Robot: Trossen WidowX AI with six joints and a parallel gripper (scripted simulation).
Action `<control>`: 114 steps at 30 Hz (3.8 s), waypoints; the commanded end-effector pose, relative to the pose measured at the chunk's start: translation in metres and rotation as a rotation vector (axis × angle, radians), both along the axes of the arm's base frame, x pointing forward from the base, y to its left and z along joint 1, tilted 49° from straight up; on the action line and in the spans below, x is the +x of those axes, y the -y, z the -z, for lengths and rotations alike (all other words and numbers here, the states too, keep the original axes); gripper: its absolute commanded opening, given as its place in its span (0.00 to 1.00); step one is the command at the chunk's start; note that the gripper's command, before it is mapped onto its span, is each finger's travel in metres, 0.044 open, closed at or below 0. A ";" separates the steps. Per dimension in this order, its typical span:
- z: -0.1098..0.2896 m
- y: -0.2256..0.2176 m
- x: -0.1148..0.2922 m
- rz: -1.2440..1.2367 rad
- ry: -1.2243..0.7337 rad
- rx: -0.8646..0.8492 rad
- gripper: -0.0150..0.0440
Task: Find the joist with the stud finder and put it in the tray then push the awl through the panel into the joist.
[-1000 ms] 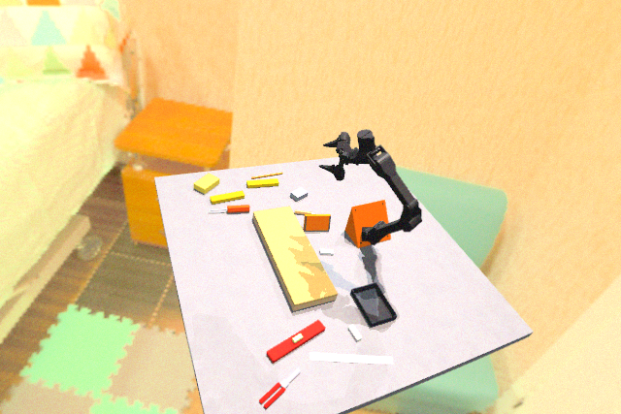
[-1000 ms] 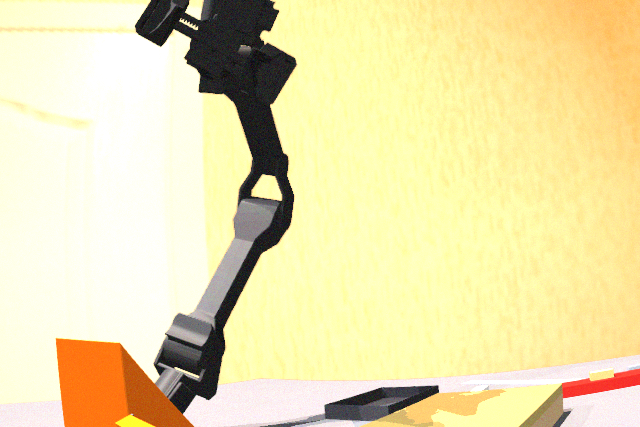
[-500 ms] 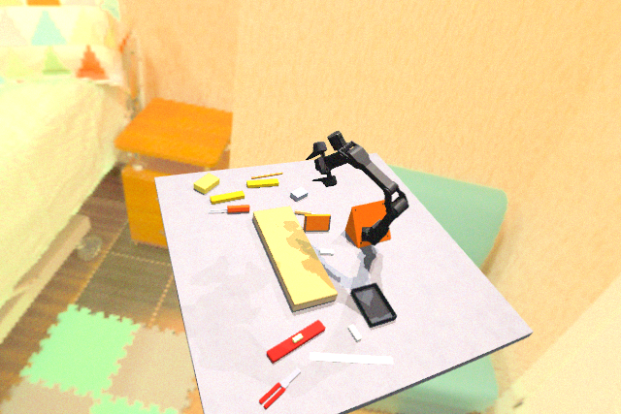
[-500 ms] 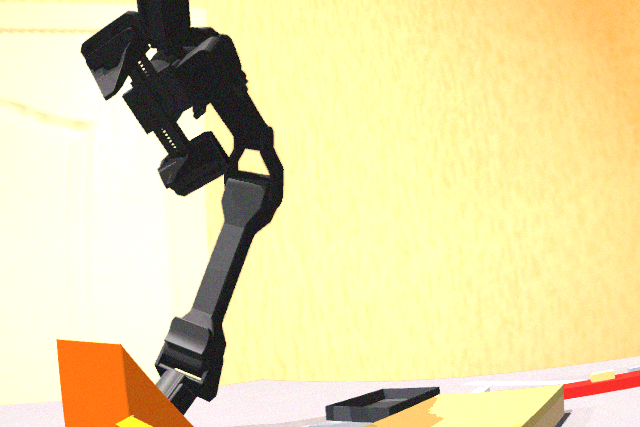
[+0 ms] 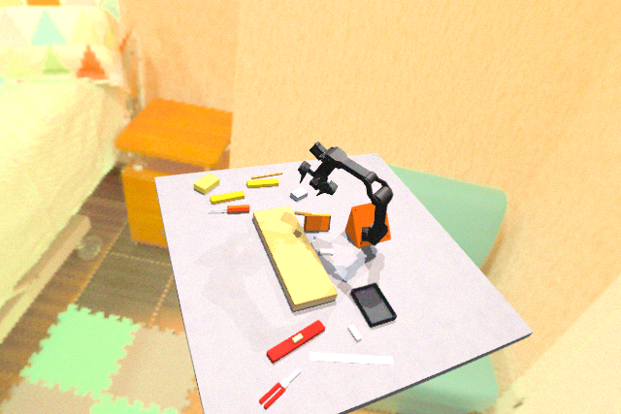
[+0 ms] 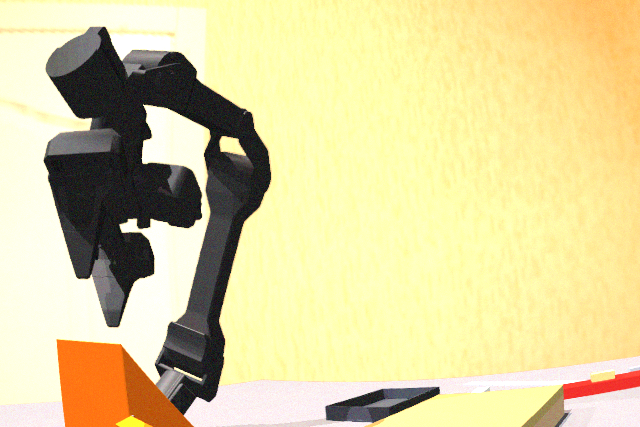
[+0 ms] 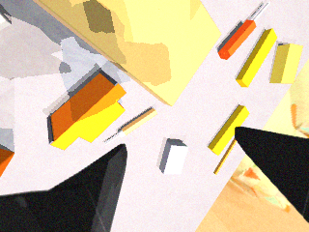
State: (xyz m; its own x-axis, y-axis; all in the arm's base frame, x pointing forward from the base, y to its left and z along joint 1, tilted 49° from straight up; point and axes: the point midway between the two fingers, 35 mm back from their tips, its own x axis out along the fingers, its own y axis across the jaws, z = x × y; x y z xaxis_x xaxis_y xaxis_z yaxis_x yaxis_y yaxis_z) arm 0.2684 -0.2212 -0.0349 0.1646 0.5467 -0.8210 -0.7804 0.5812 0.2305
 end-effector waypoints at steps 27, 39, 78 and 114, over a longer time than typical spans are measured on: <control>0.058 -0.084 -0.057 -0.577 0.154 0.320 1.00; 0.063 -0.094 -0.057 -0.577 0.154 0.321 1.00; 0.089 -0.124 -0.063 -0.578 0.155 0.322 0.85; 0.052 -0.083 -0.055 -0.577 0.154 0.320 0.25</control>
State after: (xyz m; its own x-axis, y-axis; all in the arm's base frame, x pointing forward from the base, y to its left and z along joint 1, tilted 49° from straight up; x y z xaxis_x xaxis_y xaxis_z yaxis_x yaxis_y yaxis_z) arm 0.2110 -0.1310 -0.0921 -0.1286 0.7987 -0.5878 -0.9814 -0.0173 0.1912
